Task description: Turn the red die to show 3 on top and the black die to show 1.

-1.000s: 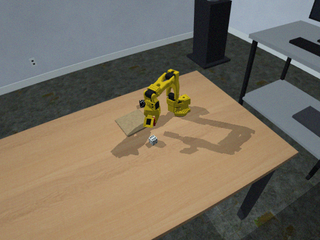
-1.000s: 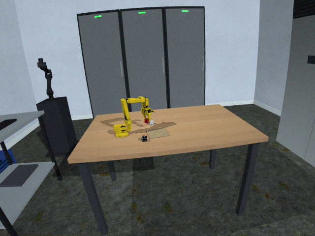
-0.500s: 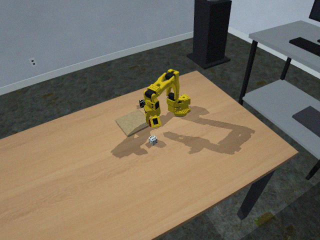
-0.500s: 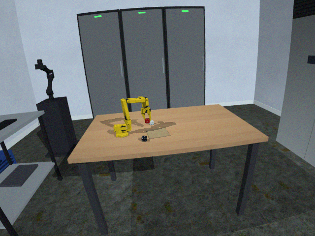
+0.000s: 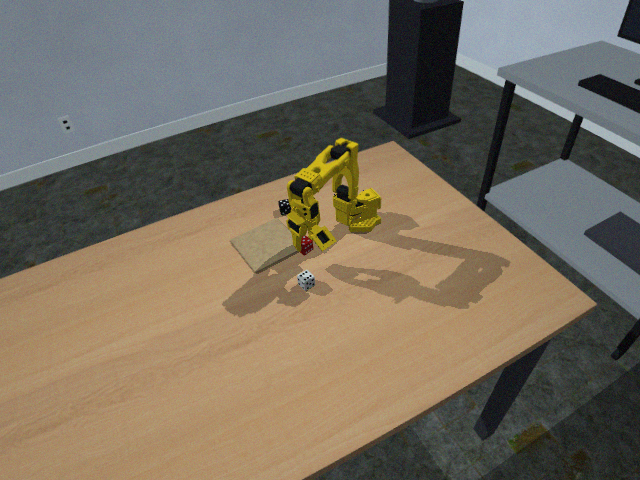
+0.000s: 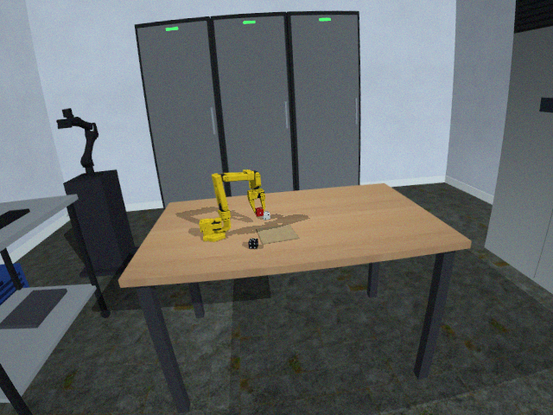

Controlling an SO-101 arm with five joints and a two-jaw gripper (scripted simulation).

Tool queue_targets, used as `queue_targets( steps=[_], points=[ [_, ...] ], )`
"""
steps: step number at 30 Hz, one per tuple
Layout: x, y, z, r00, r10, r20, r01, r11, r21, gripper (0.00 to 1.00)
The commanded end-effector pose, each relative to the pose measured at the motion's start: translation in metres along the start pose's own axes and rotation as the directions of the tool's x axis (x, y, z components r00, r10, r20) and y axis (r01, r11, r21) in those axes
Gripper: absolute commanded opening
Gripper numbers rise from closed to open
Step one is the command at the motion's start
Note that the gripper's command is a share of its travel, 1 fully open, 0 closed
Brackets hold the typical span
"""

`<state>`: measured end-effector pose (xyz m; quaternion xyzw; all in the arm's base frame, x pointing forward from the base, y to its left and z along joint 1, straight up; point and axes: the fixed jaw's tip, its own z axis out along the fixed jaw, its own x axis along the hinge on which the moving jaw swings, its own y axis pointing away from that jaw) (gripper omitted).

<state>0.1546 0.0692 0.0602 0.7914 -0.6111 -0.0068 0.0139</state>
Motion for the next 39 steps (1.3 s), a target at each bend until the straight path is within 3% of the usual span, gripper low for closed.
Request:
queue_targets(
  steps=[1,21,31,33,39],
  points=[
    [-0.002,-0.006,-0.01,0.997,-0.078,0.007,0.078,0.995,0.063,0.0],
    [-0.004,-0.005,-0.01,0.982,-0.19,0.0,0.189,0.98,0.064,0.0],
    [-0.034,0.018,-0.005,0.918,-0.395,-0.006,0.395,0.917,0.063,0.0],
    [-0.034,0.018,-0.005,0.918,-0.395,-0.006,0.395,0.917,0.063,0.0],
    [-0.052,0.038,-0.001,0.846,-0.533,-0.011,0.533,0.844,0.062,0.0]
  ],
)
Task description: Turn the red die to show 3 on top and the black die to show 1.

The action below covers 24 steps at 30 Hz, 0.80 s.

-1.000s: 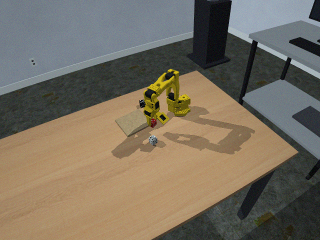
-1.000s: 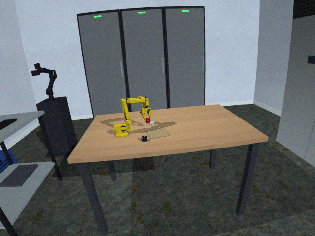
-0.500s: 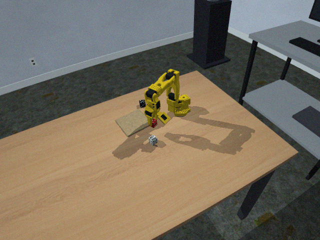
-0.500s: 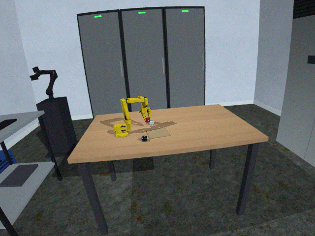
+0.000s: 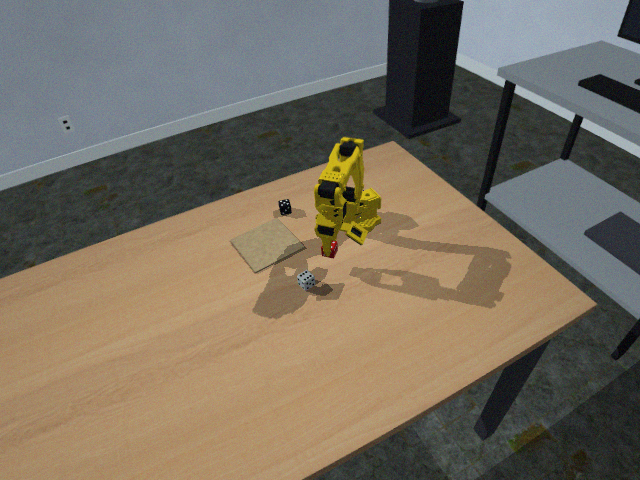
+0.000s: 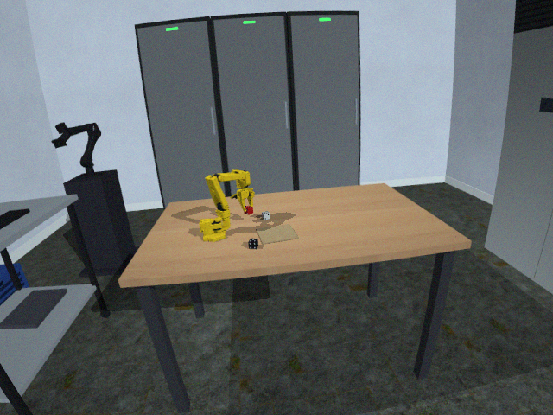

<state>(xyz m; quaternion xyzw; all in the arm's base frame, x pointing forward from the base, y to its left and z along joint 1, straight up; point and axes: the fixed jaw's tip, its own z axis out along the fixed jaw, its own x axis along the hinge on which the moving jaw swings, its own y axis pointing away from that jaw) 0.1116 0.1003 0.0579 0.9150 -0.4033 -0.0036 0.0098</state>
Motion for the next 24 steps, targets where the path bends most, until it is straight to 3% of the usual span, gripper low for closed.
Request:
queue_targets(
  steps=[1,7,24],
  points=[
    [-0.0143,0.0006,-0.0037,0.995,-0.097,-0.001,0.097,0.994,0.053,0.0],
    [-0.0221,0.005,-0.002,0.988,-0.152,-0.002,0.152,0.987,0.053,0.0],
    [-0.0222,0.0051,-0.002,0.988,-0.153,-0.002,0.153,0.987,0.053,0.0]
  ],
)
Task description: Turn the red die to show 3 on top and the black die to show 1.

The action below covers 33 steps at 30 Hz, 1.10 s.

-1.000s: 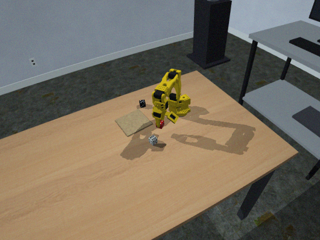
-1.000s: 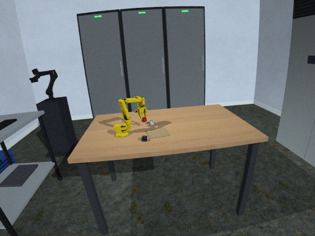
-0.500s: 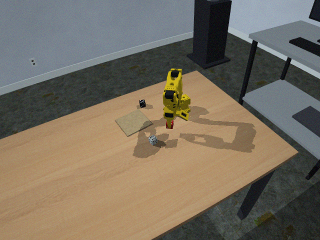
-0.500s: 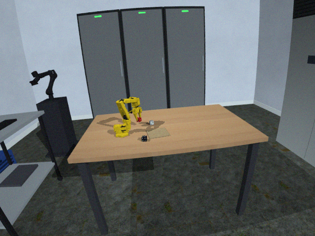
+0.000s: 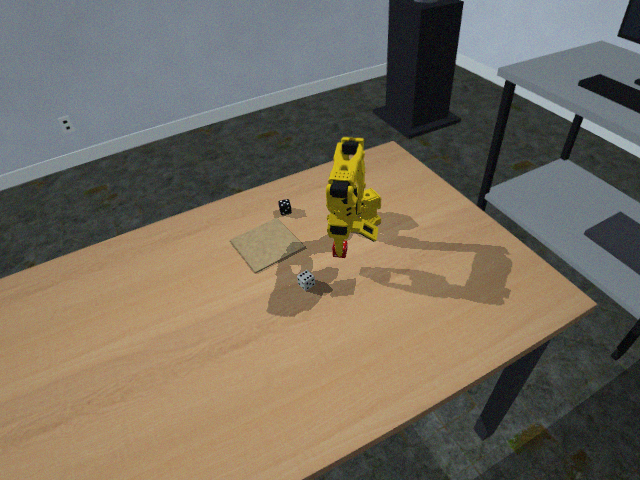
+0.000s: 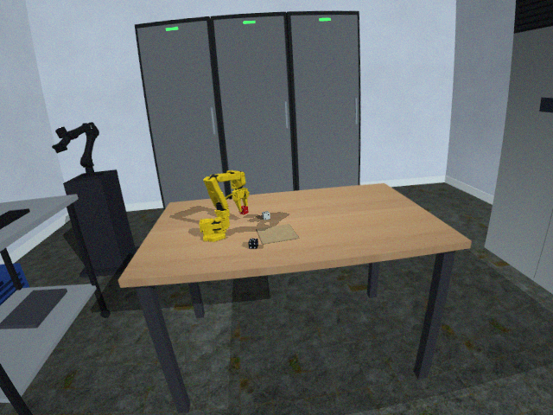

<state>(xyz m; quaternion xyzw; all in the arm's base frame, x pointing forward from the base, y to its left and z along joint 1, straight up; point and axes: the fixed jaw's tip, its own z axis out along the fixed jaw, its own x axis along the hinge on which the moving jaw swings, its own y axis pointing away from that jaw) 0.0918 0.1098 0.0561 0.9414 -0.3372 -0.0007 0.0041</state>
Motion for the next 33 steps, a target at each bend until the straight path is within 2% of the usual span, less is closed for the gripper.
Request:
queue_targets(
  steps=[1,23,33],
  points=[
    [-0.0014,-0.0034,-0.0039,1.0,-0.011,0.001,0.011,0.999,0.041,0.0],
    [-0.0015,-0.0015,-0.0021,1.0,-0.004,0.001,0.004,0.999,0.046,0.0],
    [-0.0015,-0.0017,0.0034,1.0,-0.004,0.001,0.004,0.999,0.046,0.0]
  ],
)
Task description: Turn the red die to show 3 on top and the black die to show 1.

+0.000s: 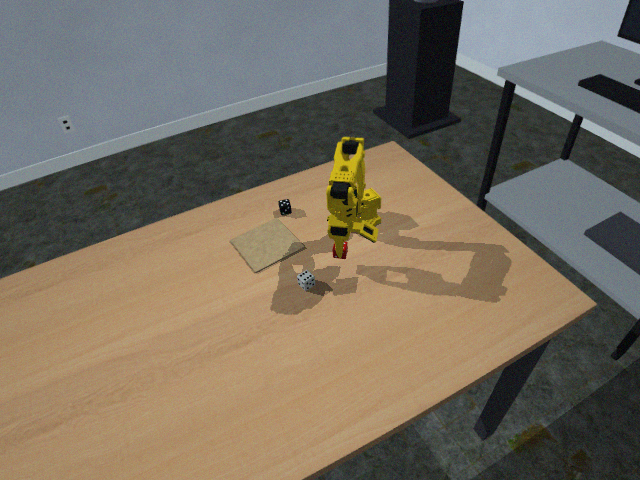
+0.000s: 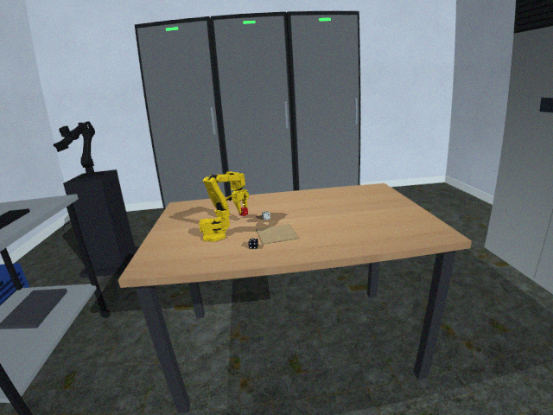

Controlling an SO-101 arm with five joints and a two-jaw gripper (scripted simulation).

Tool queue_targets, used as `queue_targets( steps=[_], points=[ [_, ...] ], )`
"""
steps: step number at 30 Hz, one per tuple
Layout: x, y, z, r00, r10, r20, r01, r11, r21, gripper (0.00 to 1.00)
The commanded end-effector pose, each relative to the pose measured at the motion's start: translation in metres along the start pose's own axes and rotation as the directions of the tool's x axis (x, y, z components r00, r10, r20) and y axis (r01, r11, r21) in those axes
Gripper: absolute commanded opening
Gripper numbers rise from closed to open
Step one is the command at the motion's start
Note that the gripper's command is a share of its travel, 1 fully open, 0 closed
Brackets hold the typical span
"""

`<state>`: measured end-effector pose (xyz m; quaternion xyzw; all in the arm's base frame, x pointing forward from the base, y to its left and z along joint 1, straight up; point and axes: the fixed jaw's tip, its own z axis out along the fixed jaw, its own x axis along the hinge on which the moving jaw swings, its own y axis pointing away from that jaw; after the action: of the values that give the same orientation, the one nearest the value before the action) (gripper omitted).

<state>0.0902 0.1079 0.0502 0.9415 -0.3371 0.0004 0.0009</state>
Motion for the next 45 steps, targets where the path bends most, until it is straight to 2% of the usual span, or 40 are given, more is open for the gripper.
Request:
queue_targets(
  steps=[1,45],
  points=[
    [-0.001,-0.004,-0.002,1.0,-0.004,0.001,0.004,0.999,0.039,0.0],
    [-0.001,-0.005,0.012,1.0,-0.004,0.001,0.004,0.999,0.039,0.0]
  ],
)
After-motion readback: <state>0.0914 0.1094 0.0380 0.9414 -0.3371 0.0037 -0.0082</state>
